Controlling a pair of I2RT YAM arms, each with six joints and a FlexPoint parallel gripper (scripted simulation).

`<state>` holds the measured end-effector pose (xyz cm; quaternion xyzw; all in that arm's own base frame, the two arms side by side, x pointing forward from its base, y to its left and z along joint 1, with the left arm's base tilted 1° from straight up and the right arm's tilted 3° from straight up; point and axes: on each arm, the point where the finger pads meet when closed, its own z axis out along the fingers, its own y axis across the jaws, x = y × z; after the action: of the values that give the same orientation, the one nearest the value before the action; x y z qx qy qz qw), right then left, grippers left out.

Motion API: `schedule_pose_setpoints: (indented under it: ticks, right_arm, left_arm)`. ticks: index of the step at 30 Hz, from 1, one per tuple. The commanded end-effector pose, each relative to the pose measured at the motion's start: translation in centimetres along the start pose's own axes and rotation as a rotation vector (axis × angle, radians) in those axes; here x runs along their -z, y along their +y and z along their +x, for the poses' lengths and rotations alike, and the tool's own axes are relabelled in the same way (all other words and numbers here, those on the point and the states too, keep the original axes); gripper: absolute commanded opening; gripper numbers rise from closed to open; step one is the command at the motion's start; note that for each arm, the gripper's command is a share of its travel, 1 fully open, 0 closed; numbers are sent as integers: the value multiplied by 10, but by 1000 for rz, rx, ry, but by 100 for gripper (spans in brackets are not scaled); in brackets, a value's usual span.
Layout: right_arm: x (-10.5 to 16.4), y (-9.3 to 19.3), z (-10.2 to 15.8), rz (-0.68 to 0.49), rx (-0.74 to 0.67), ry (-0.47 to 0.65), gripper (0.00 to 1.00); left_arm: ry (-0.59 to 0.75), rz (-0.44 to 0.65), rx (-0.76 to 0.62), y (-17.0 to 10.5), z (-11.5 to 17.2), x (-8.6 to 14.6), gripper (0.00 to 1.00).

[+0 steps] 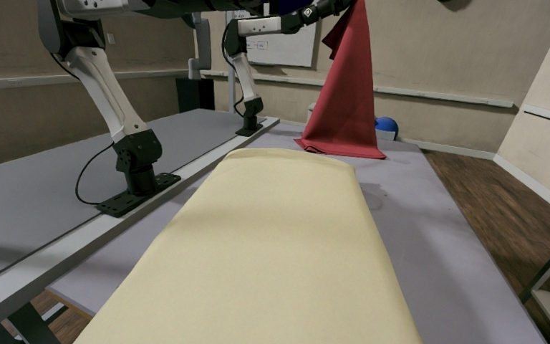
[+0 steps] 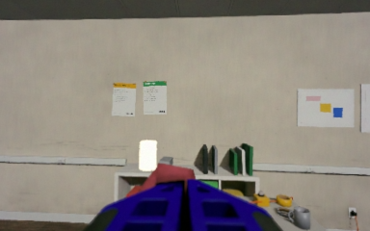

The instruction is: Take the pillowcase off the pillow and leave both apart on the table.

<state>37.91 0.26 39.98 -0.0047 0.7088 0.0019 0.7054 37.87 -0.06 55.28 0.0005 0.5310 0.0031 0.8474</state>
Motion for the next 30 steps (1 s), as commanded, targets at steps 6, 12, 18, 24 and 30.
schedule_pose_setpoints:
  ticks: [6, 12, 18, 24, 30]
  right_arm:
    - [0, 2, -16, -5, -9, -37, 60]
    - [0, 2, -16, -5, -9, -37, 60]
    - [0, 2, -16, -5, -9, -37, 60]
    - [0, 2, -16, -5, -9, -37, 60]
    - [0, 2, -16, -5, -9, -37, 60]
  left_arm:
    - [-68, -5, 7, 2, -6, 23, 0]
    - [-71, -9, 5, 4, 2, 34, 0]
    - [-71, -9, 4, 4, 15, 50, 0]
    - [-74, -5, 4, 4, 24, 64, 0]
    - [-101, -2, 6, 2, 8, 63, 0]
